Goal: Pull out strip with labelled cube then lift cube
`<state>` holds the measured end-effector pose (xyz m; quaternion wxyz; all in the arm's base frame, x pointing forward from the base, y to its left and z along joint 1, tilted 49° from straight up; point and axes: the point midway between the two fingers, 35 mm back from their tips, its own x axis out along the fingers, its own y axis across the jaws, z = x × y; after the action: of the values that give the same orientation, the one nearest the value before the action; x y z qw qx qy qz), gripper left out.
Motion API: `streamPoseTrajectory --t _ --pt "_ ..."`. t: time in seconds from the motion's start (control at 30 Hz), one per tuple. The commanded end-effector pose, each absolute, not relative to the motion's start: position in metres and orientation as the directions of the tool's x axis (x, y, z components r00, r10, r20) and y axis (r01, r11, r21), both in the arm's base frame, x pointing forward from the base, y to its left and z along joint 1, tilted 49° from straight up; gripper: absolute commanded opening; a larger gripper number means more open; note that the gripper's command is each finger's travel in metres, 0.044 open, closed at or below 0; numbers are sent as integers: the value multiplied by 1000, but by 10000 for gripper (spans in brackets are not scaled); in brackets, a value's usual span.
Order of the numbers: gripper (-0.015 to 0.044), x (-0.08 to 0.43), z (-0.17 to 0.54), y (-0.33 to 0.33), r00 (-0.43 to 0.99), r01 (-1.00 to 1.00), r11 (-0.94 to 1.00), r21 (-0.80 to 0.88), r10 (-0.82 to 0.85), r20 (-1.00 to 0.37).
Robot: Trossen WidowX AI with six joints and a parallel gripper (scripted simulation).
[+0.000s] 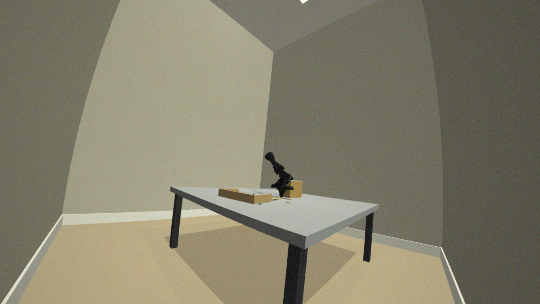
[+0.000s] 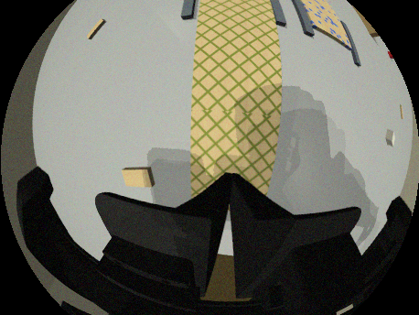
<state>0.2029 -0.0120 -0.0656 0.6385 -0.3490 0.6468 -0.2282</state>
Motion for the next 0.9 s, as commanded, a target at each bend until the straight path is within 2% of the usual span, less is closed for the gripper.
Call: streamPoseTrajectory --t 0.0,0.87 --pt "0 188 -67 -17 33 -171 651 -740 -747 -664" --pt "0 186 -67 -18 33 -172 651 -740 -747 -664"
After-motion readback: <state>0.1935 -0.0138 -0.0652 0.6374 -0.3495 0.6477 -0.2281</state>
